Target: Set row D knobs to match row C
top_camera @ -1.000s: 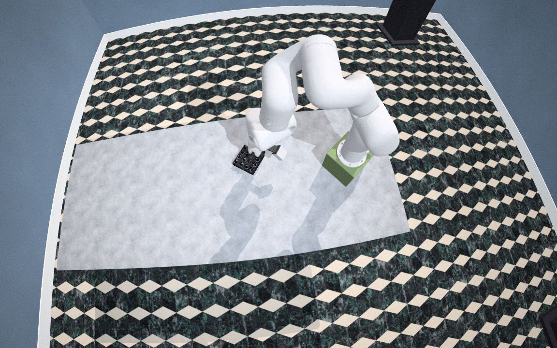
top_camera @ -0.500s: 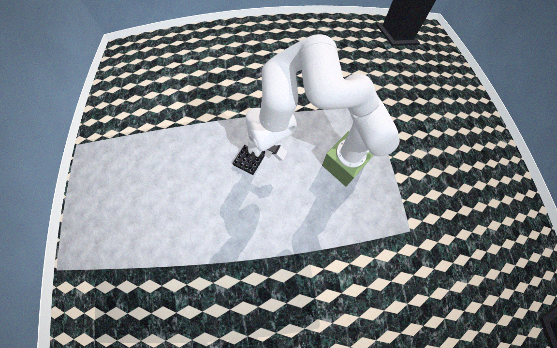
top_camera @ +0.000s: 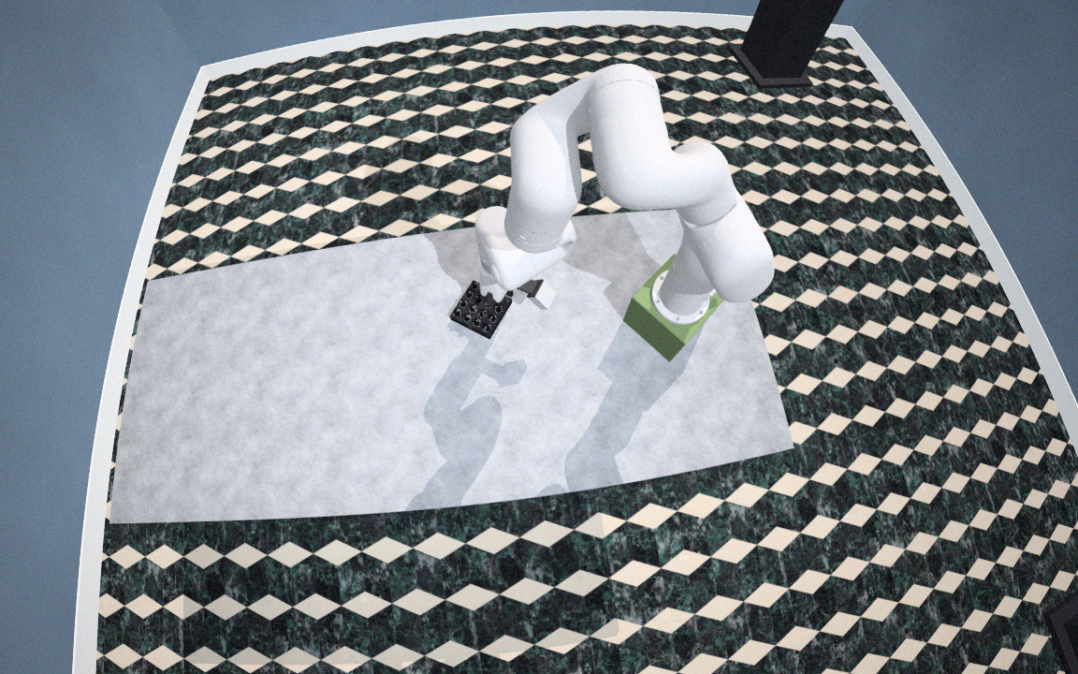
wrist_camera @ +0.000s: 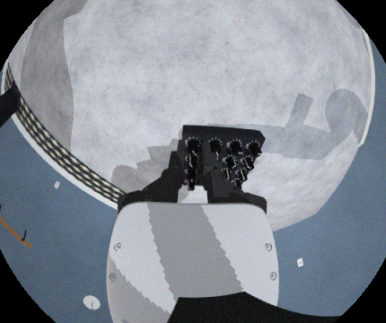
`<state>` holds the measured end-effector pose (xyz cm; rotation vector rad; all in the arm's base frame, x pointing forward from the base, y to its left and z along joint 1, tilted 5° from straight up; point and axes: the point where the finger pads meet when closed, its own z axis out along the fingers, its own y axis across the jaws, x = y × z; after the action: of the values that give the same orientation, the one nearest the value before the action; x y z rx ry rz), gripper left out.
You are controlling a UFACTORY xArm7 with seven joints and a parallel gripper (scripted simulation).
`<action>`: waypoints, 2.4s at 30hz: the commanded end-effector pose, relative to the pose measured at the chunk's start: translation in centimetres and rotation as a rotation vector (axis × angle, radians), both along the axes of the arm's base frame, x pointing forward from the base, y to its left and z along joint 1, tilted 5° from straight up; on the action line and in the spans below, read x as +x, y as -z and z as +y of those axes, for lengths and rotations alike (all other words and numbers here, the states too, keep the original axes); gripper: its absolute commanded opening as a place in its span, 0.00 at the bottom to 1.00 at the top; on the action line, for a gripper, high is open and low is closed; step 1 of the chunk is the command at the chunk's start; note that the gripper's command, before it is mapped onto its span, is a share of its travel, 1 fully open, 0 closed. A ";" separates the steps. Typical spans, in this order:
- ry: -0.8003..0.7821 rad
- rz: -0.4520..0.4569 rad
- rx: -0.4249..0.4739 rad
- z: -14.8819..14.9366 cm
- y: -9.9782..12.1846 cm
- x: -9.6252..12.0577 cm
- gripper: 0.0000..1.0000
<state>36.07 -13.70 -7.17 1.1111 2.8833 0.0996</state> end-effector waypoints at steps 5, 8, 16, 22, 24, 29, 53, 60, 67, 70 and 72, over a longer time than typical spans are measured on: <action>0.001 -0.003 -0.002 -0.2 -2.0 0.0 0.19; 0.001 -0.003 -0.002 -0.2 -2.3 0.0 0.19; 0.001 -0.003 -0.002 -0.2 -3.0 -0.1 0.19; 0.001 -0.003 -0.002 -0.2 -3.0 -0.1 0.19; 0.001 -0.003 -0.002 -0.2 -3.0 -0.1 0.19; -0.003 -0.003 -0.002 -0.2 -3.0 -0.1 0.19; -0.842 -0.037 -0.052 -1.0 -3.9 0.9 0.19; -1.091 -0.048 -0.071 -1.3 -4.3 1.2 0.19; -1.333 -0.058 -0.092 -1.6 -4.7 1.5 0.19; -1.449 -0.062 -0.102 -1.8 -4.9 1.6 0.19; -1.527 -0.065 -0.109 -1.9 -5.0 1.7 0.19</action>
<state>37.55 -15.36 -2.42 -1.0267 2.9004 0.0171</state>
